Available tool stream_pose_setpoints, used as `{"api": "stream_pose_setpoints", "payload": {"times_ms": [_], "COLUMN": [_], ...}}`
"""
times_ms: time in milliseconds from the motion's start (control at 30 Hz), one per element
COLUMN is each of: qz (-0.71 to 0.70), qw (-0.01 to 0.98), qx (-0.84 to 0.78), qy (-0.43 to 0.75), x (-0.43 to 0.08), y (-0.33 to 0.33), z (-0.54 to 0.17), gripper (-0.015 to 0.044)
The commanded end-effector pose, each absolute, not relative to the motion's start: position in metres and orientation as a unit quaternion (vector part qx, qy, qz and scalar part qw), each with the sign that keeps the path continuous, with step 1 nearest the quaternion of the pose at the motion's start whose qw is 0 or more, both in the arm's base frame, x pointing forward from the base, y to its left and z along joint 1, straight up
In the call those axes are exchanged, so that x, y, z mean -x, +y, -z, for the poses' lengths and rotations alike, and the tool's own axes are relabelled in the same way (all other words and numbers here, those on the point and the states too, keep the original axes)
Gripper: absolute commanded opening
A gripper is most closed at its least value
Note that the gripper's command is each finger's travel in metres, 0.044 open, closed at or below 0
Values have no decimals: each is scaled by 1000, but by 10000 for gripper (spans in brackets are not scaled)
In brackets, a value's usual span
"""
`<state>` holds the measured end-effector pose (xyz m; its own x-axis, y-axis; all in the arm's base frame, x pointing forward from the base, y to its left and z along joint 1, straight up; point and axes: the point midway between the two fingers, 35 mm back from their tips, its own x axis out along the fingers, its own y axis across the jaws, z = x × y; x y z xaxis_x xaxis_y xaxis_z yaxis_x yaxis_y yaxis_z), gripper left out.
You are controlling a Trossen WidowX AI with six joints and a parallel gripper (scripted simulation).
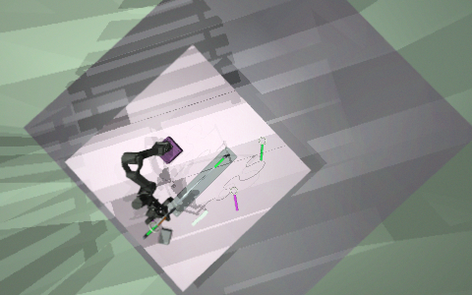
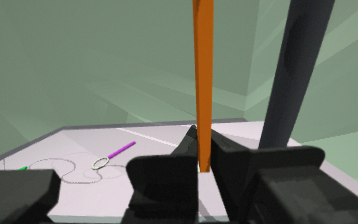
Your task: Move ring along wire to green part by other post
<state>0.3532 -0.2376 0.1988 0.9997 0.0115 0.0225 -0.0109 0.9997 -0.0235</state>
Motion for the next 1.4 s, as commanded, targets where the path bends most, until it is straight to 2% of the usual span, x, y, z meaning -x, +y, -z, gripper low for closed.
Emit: {"api": "stream_pose_setpoints", "payload": {"times_ms": [0, 1367], "qz": [-9, -11], "qw": [1000, 1000], "qx": [9, -3], "qy": [-10, -10], "x": [-353, -353], "y": [-237, -204], "z": [-200, -199], "gripper": [-150, -150]}}
